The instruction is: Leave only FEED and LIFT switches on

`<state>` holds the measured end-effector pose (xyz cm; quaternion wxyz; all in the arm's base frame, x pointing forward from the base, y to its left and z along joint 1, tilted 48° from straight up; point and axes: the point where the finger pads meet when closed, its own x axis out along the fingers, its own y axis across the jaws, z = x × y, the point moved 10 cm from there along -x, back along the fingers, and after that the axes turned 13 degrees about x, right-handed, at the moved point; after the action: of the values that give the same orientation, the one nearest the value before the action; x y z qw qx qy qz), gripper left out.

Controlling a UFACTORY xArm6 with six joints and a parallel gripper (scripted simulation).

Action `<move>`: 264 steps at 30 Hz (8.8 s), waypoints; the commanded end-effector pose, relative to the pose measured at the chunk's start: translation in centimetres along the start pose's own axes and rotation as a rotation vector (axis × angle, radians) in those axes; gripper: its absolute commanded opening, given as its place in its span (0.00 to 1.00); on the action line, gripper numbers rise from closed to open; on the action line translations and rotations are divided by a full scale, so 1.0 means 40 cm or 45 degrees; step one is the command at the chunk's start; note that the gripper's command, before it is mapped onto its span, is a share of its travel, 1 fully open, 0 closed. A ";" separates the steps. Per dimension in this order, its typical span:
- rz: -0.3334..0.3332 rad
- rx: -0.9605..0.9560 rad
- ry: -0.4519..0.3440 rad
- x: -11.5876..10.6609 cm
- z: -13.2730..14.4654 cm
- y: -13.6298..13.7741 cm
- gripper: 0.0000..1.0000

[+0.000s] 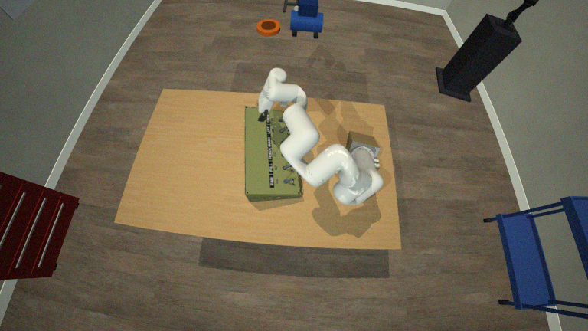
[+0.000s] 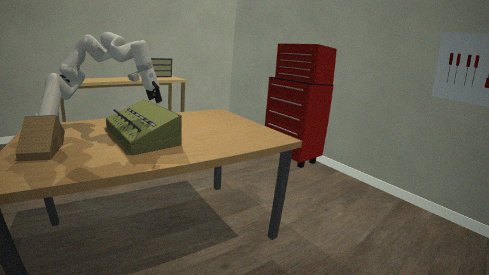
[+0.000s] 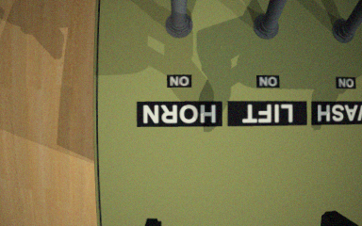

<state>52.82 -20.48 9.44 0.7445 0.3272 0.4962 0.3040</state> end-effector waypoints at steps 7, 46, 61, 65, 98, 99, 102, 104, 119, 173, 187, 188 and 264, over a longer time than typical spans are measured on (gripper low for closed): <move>-0.003 -0.003 -0.004 -0.011 0.003 0.001 0.00; -0.012 0.001 -0.007 -0.195 -0.235 -0.032 0.00; -0.002 -0.003 -0.004 -0.178 -0.487 -0.011 0.00; -0.002 -0.003 -0.004 -0.178 -0.487 -0.011 0.00; -0.002 -0.003 -0.004 -0.176 -0.487 -0.011 0.00; -0.002 -0.003 -0.004 -0.175 -0.487 -0.011 0.00; -0.003 -0.003 -0.004 -0.169 -0.487 -0.011 0.00; -0.003 -0.003 -0.004 -0.163 -0.487 -0.011 0.00; -0.003 -0.003 -0.004 -0.076 -0.487 -0.011 0.00; -0.003 -0.003 -0.004 0.115 -0.487 -0.012 0.00; -0.003 -0.003 -0.004 0.113 -0.484 -0.013 0.00; -0.003 -0.003 -0.004 0.113 -0.484 -0.013 0.00; -0.003 -0.003 -0.004 0.113 -0.399 0.007 0.00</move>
<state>39.09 -13.73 2.39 0.7449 0.3271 0.4958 0.3038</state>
